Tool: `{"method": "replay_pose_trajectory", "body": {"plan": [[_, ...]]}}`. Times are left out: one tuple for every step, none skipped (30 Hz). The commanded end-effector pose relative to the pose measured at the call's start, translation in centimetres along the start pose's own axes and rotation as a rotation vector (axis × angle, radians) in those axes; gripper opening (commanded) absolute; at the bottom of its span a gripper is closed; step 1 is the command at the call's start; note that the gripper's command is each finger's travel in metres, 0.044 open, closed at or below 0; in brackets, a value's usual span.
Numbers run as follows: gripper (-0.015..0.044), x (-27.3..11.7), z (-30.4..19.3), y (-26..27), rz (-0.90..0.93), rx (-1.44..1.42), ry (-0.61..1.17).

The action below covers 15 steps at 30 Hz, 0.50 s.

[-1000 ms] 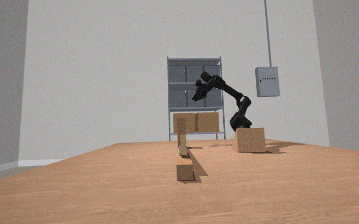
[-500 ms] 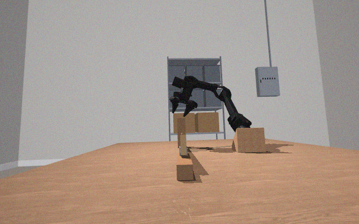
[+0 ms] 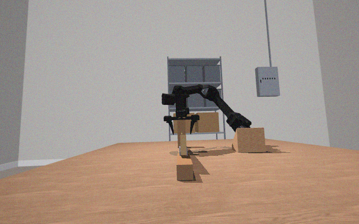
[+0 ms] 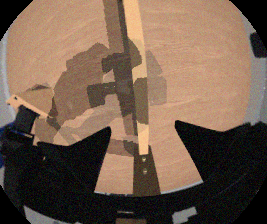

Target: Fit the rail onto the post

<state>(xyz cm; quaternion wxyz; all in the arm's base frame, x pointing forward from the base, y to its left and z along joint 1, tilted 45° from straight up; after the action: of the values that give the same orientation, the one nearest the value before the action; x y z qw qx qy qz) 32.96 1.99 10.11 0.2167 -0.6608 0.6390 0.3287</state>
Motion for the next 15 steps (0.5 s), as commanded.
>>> {"method": "replay_pose_trajectory", "body": {"plan": [[0.044,0.3,-0.1,-0.2,-0.004,0.0,-0.004],[0.044,0.5,-0.1,-0.2,-0.004,0.0,-0.004],[0.044,0.7,-0.1,-0.3,-0.004,0.0,-0.004],[0.044,0.8,-0.1,-0.3,-0.004,0.0,-0.004],[0.044,1.0,-0.1,-0.3,-0.004,0.0,-0.004],[0.044,1.1,-0.1,-0.3,-0.004,0.0,-0.004],[0.044,1.3,-0.1,-0.3,-0.004,0.0,-0.004],[0.044,1.5,-0.1,-0.3,-0.004,0.0,-0.004],[0.044,1.6,0.0,-0.3,-0.004,0.0,-0.004],[0.044,1.8,0.0,-0.3,-0.004,0.0,-0.004],[0.044,2.0,0.0,-0.3,-0.004,0.0,-0.004],[0.044,2.1,0.0,-0.3,-0.004,0.0,-0.004],[0.044,2.3,0.0,-0.3,-0.004,0.0,-0.004],[0.044,2.4,0.0,-0.3,-0.004,0.0,-0.004],[0.044,2.6,0.0,-0.4,-0.004,0.0,-0.004]]}}
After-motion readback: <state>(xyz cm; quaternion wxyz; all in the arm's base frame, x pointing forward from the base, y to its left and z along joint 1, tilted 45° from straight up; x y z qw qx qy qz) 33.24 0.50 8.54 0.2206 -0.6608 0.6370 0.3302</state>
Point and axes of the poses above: the point midway between the two fingers, 35 mm back from their tips, its own x axis out along the fingers, its own y axis across the jaws, z = x × y, the point moved 4 cm from there along -x, back along the fingers, and after that the axes turned 11 degrees about -x, right-handed, at the moved point
